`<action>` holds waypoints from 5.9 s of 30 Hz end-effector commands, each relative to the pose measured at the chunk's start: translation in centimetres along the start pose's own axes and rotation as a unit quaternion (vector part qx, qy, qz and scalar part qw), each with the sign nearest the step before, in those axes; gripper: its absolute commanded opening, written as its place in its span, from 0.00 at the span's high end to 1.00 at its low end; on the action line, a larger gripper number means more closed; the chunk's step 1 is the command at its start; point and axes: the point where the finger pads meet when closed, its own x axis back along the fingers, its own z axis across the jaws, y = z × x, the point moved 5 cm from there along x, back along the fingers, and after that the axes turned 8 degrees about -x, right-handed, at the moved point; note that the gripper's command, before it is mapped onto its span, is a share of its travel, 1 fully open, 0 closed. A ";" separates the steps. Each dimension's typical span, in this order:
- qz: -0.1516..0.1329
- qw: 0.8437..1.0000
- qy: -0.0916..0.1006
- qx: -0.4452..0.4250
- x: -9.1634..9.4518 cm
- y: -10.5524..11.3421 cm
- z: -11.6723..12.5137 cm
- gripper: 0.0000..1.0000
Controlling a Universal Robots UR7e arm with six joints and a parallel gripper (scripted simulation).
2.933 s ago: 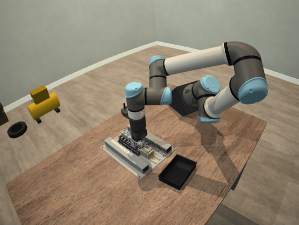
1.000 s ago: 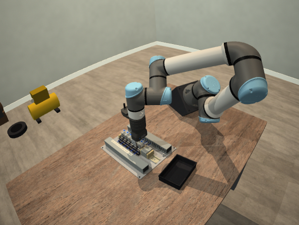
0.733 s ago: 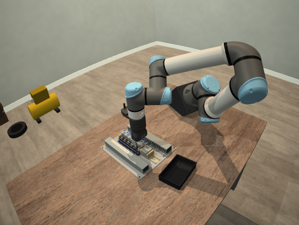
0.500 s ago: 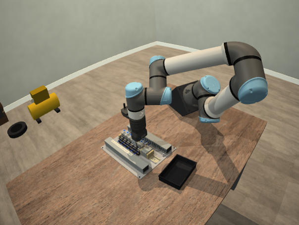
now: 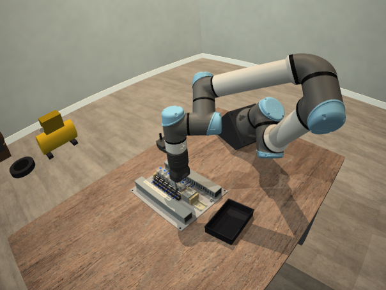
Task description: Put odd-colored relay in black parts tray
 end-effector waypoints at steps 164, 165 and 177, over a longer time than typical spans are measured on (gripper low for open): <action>0.000 1.000 -0.004 0.000 0.1 0.0 0.0 1.00; 0.000 1.000 -0.004 0.000 0.1 0.0 0.0 1.00; -0.002 1.000 -0.015 0.000 0.1 0.0 0.2 1.00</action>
